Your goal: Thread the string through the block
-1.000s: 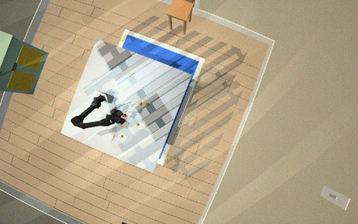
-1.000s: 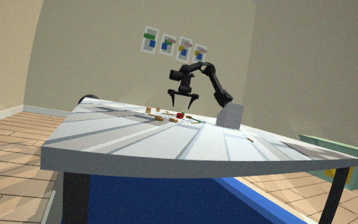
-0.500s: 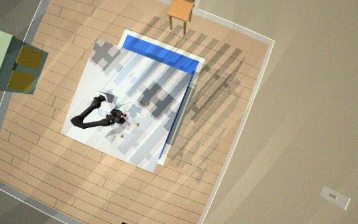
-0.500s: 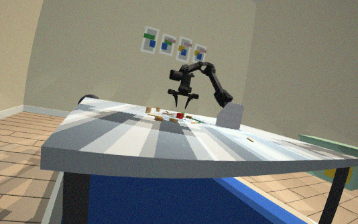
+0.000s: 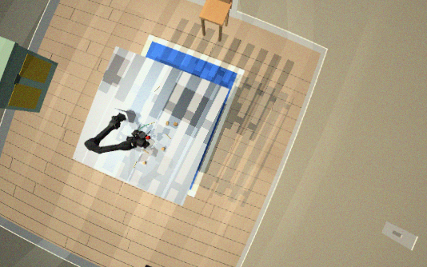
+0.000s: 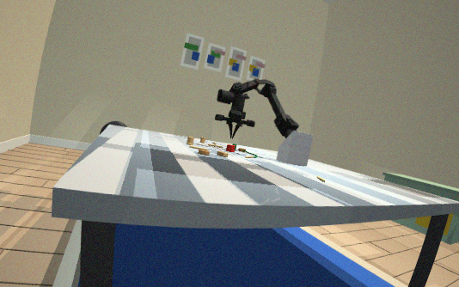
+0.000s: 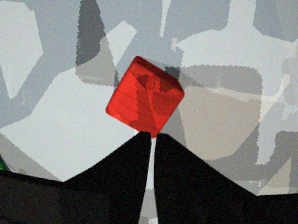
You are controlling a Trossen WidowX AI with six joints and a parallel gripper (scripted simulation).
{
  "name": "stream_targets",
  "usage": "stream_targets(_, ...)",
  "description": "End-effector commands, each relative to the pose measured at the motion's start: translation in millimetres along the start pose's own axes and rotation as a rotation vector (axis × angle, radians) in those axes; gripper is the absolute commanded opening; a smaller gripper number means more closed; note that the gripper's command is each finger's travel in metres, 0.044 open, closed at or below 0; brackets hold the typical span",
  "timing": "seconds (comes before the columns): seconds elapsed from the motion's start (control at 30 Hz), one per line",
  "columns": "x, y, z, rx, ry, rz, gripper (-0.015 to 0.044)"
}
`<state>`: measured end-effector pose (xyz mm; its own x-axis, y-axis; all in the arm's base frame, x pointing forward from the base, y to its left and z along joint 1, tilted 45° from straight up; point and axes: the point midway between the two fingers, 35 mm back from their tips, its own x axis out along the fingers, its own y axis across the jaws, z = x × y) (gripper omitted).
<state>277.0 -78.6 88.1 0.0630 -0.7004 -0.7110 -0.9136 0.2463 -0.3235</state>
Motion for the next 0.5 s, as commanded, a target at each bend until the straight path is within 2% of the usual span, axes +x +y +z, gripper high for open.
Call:
stream_targets(0.0, 0.0, 0.0, 0.0, 0.0, 0.0, 0.0, 0.0)
stream_targets(0.37, 0.0, 0.0, 0.0, 0.0, 0.0, 0.0, 0.0)
stream_targets(0.47, 0.0, 0.0, 0.0, 0.0, 0.0, 0.0, 0.0079)
